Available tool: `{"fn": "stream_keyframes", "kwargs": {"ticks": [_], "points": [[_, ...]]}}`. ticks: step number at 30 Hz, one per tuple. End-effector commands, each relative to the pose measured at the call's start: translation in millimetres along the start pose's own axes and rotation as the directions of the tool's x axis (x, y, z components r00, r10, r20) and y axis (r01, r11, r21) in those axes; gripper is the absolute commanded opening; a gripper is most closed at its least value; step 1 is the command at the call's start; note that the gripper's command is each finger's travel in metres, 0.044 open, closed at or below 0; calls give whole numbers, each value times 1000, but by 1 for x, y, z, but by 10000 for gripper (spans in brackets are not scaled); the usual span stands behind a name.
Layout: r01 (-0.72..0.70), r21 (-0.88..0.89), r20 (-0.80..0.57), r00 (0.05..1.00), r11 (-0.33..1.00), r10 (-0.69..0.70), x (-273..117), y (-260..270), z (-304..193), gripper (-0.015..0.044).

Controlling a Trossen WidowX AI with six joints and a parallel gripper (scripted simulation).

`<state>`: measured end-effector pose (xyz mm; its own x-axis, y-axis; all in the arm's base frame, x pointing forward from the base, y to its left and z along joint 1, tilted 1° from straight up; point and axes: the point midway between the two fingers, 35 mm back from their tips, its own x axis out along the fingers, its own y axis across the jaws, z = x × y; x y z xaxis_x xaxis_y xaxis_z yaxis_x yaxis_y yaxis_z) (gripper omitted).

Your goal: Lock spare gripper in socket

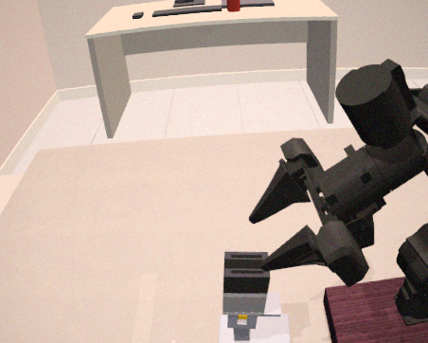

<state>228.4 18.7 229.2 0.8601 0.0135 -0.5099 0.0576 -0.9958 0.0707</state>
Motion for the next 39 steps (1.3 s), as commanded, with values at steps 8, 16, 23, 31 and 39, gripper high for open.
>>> {"fn": "stream_keyframes", "kwargs": {"ticks": [8,16,23,31,39], "points": [[263,-226,-18,962,938,-274,-31,-76,7,180],[243,-521,60,967,818,-249,-15,-81,-1,180],[263,-931,226,960,254,-166,4,-82,-19,180],[308,-789,404,912,-532,-70,38,-84,-36,180],[250,-438,510,860,-863,-11,64,-84,-41,180]]}}
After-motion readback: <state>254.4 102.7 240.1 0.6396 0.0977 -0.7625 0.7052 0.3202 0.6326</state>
